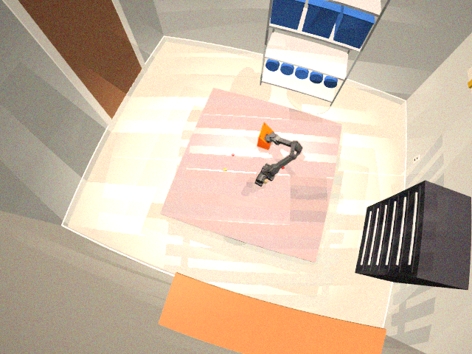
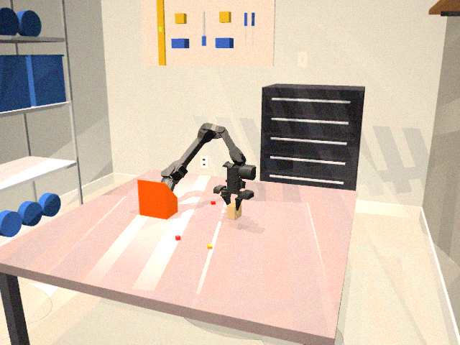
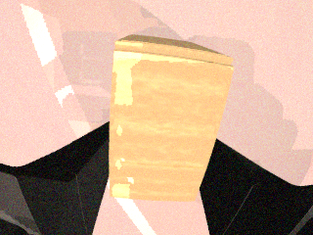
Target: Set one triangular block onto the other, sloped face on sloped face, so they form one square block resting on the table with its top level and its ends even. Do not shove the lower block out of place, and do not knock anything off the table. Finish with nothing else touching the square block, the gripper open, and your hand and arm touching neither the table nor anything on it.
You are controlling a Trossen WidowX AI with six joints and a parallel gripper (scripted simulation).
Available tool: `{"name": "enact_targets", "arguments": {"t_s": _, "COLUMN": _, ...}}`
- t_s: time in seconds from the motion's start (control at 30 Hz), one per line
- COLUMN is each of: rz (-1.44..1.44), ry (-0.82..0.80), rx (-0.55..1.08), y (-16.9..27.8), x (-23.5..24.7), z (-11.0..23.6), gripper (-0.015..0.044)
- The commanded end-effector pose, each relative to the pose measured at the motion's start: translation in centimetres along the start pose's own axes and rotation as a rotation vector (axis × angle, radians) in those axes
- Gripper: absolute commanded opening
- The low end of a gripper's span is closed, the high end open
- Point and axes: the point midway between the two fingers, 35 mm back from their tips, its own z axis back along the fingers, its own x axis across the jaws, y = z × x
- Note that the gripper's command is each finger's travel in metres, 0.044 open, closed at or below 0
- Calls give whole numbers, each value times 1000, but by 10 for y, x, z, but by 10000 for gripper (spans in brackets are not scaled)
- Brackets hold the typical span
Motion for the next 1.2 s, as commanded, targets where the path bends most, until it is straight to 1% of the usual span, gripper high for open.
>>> {"name": "enact_targets", "arguments": {"t_s": 0.0, "rz": -4, "ry": 3, "rx": -5, "y": -1, "x": 0, "z": 0, "gripper": 0}}
{"name": "enact_targets", "arguments": {"t_s": 1.0, "rz": -6, "ry": 2, "rx": -3, "y": -2, "x": 0, "z": -1, "gripper": 0}}
{"name": "enact_targets", "arguments": {"t_s": 1.17, "rz": -3, "ry": 1, "rx": -1, "y": -1, "x": 0, "z": -2, "gripper": 131}}
